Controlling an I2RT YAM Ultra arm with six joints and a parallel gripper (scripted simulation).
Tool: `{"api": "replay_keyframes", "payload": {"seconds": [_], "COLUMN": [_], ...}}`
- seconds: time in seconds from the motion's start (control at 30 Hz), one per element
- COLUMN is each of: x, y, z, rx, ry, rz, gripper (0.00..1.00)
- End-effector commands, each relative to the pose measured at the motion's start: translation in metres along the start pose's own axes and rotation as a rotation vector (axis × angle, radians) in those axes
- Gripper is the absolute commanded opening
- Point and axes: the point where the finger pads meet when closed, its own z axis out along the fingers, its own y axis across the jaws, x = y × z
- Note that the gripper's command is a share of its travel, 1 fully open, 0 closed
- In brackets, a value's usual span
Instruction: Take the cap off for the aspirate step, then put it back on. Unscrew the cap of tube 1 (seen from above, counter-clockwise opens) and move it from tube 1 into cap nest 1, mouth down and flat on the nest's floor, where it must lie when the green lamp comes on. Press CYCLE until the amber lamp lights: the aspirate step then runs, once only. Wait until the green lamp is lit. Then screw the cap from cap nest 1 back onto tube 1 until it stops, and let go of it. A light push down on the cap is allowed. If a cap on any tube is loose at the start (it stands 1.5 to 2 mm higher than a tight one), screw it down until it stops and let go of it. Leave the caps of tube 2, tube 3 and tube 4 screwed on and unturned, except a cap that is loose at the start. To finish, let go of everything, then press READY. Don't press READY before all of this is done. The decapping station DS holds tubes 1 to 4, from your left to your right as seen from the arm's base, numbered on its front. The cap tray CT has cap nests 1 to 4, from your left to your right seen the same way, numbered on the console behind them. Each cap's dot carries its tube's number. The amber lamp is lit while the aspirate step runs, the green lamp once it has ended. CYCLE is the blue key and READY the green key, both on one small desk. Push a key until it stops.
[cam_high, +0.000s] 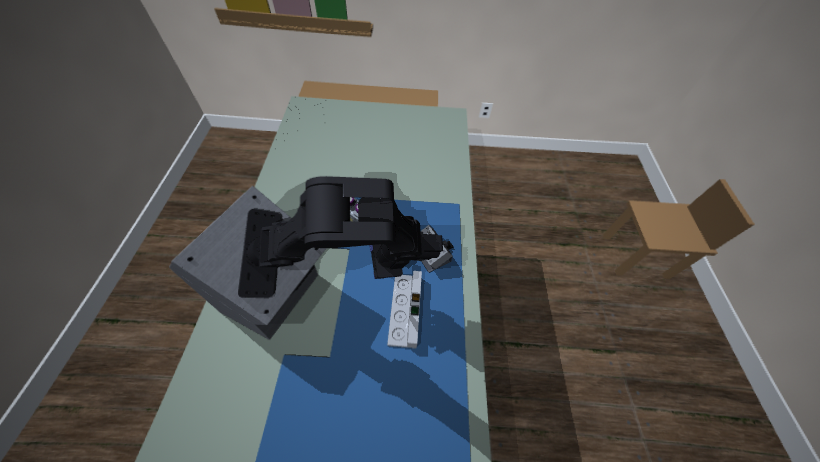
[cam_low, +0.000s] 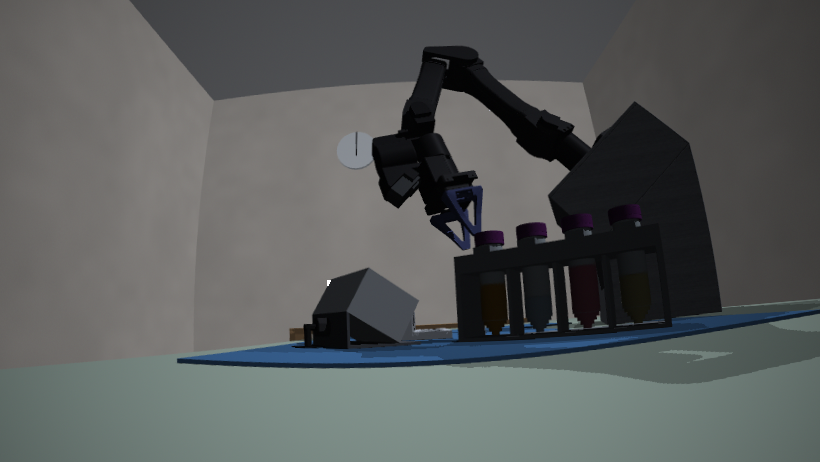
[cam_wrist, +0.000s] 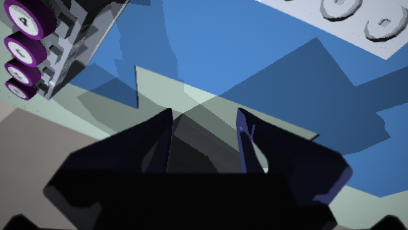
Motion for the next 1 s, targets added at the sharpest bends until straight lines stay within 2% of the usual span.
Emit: {"api": "replay_keyframes", "payload": {"seconds": [0.0,0.2,0.27,0.7,0.77,0.97], "x": [-0.009,-0.015,-0.015,-0.023,-0.024,-0.025], "y": [0.001,0.021,0.021,0.058,0.075,0.075], "z": [-0.001,0.003,0.003,0.004,0.003,0.003], "rx": [0.059,0.123,0.123,0.274,0.286,0.312], "ry": [-0.032,-0.045,-0.045,-0.084,-0.088,-0.095], "rz": [-0.119,-0.308,-0.308,-0.712,-0.742,-0.803], "gripper": [0.49,0.49,0.49,0.49,0.49,0.49]}}
